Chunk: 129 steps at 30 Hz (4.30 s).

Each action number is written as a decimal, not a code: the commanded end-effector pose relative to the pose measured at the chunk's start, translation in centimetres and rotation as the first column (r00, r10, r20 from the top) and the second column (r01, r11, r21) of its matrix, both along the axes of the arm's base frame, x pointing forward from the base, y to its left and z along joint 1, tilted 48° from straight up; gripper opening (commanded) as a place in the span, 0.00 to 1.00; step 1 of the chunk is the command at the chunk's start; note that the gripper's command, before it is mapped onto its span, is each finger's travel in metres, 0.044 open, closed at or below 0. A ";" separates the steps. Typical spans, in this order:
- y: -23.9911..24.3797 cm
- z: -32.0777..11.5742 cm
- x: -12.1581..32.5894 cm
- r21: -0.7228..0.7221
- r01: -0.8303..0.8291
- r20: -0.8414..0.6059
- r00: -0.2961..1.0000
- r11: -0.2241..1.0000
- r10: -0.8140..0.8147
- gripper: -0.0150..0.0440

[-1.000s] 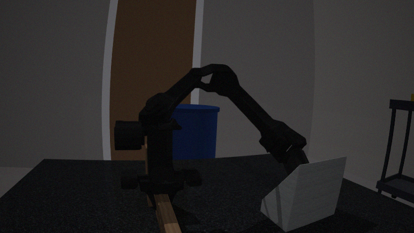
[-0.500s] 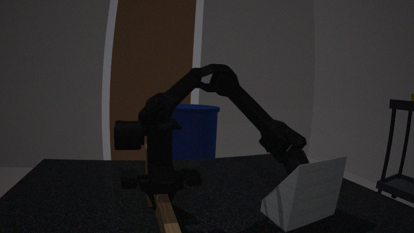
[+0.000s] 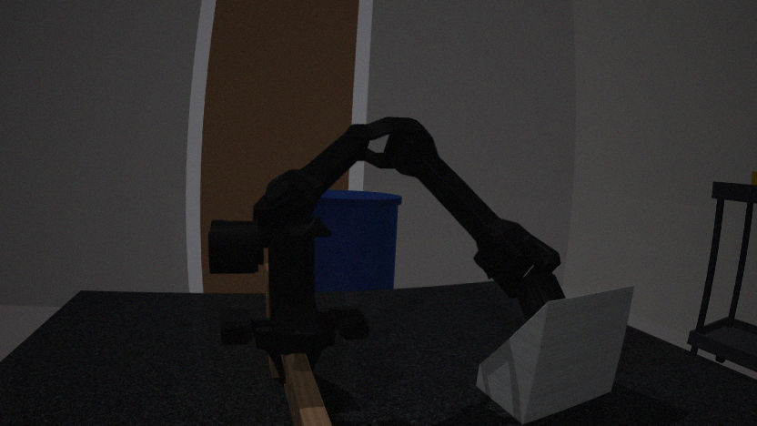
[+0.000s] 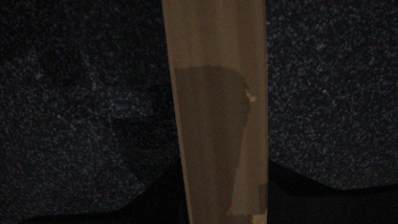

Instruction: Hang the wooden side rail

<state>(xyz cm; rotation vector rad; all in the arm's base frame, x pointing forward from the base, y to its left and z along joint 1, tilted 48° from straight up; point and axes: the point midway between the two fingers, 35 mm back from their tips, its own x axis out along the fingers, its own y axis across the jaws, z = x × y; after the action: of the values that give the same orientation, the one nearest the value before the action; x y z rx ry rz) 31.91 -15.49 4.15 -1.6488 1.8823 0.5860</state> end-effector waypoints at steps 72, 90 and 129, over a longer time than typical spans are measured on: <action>-0.6 0.8 -0.1 -0.004 -0.004 0.002 1.000 1.000 0.004 0.25; -0.7 1.0 0.1 -0.004 -0.004 0.002 1.000 1.000 0.004 0.25; -1.0 1.3 -0.1 -0.005 -0.004 0.002 1.000 1.000 0.004 0.25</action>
<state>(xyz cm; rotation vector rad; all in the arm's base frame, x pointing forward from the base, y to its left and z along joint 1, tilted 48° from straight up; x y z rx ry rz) 31.68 -16.46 5.25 -1.6499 1.8822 0.5847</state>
